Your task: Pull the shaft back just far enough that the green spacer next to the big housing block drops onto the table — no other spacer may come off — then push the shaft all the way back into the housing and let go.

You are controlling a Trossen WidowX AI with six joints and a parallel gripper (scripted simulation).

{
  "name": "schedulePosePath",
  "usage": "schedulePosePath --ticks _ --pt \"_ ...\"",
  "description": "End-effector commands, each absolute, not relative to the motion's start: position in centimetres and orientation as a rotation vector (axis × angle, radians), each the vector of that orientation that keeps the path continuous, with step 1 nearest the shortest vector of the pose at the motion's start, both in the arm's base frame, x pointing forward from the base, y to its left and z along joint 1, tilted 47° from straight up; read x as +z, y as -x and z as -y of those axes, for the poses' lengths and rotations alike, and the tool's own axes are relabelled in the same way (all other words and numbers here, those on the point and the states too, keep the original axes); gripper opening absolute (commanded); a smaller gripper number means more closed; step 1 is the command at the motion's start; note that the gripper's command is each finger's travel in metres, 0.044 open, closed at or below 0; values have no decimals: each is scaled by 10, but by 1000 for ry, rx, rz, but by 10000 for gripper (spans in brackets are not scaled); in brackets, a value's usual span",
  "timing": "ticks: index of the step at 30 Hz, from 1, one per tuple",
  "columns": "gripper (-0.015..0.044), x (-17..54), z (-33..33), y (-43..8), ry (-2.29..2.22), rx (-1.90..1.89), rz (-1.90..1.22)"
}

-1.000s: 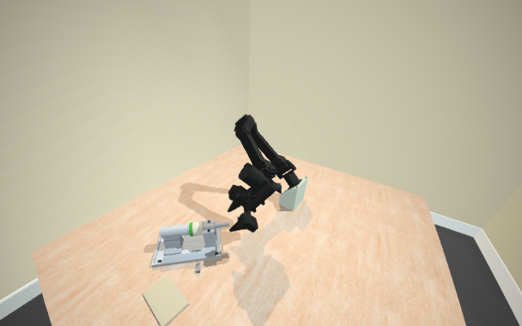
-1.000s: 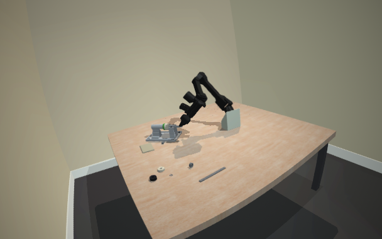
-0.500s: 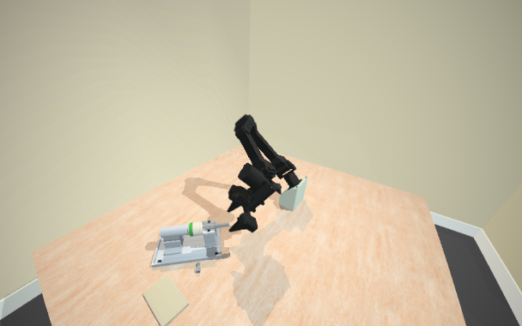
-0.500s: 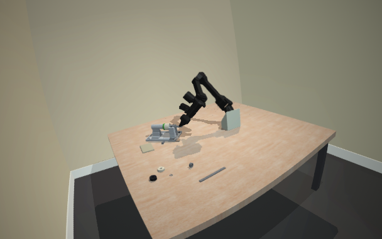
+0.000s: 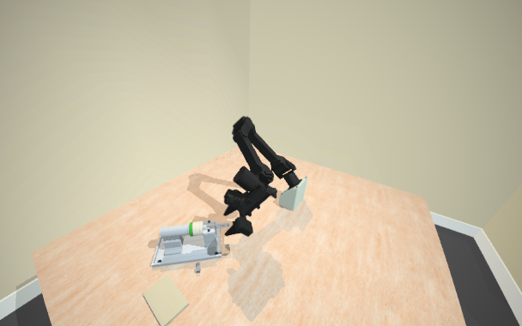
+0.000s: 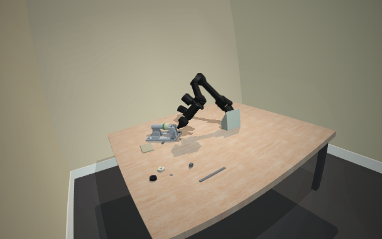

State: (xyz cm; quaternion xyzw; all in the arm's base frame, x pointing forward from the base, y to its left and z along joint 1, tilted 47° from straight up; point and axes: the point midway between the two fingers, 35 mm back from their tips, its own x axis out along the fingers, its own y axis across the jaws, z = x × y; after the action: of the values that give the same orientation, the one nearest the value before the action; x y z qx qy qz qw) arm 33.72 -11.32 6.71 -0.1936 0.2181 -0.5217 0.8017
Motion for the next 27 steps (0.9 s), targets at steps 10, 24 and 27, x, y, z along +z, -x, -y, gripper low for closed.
schedulePosePath --ticks 10,24,27 --pt "440 65 133 -344 424 -1115 -465" --pt "440 65 133 -344 425 -1115 -465" --pt "440 65 133 -344 425 -1115 -465"
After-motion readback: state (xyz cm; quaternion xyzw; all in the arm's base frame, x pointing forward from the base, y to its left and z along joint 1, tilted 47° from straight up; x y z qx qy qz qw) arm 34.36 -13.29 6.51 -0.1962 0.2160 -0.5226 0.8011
